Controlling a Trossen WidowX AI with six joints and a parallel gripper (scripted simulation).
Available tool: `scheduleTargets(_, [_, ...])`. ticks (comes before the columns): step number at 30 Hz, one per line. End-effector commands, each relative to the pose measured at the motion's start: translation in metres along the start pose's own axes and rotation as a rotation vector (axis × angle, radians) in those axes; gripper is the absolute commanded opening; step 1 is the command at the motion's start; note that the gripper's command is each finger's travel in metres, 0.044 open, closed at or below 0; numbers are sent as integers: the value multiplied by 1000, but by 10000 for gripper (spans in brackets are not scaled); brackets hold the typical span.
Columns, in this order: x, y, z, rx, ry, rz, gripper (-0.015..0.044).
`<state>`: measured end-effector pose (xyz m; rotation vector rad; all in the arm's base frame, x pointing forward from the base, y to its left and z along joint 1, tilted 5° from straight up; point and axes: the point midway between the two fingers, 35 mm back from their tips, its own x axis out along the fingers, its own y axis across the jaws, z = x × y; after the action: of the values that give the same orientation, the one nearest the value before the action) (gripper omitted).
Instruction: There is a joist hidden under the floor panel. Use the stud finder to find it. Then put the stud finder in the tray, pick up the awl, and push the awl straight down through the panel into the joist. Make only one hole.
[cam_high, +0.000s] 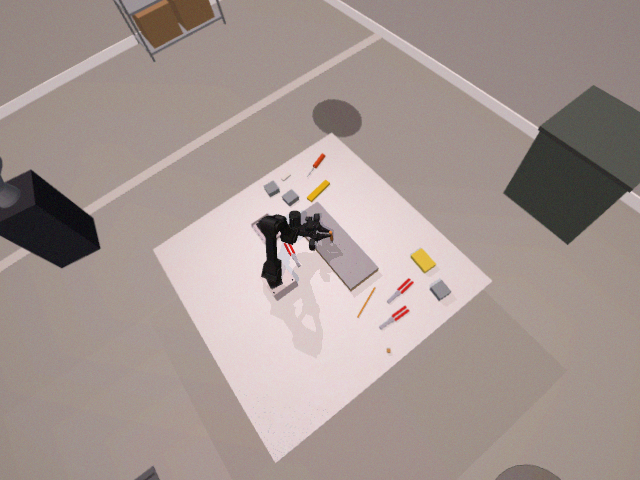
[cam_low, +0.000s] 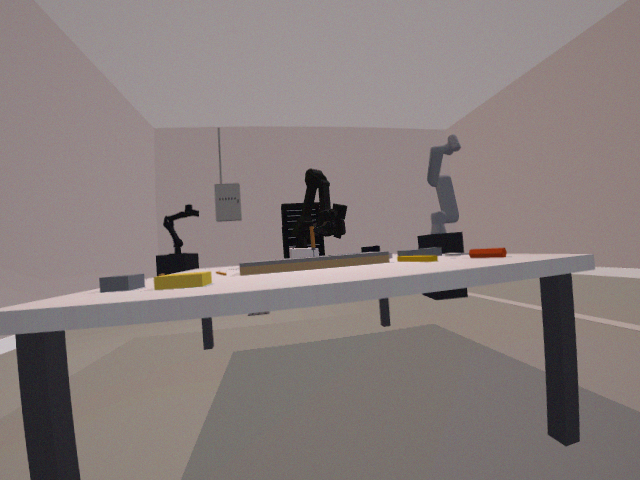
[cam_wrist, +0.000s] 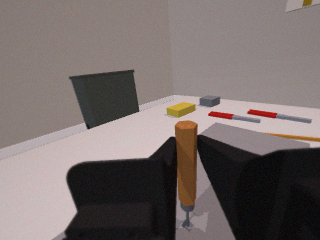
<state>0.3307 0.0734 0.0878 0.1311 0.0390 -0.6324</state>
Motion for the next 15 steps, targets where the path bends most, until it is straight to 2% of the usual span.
scheduleTargets(1, [0, -2, -3, -6, 1, -2, 0])
scheduleTargets(15, [0, 0, -2, -1, 0, 0, 0])
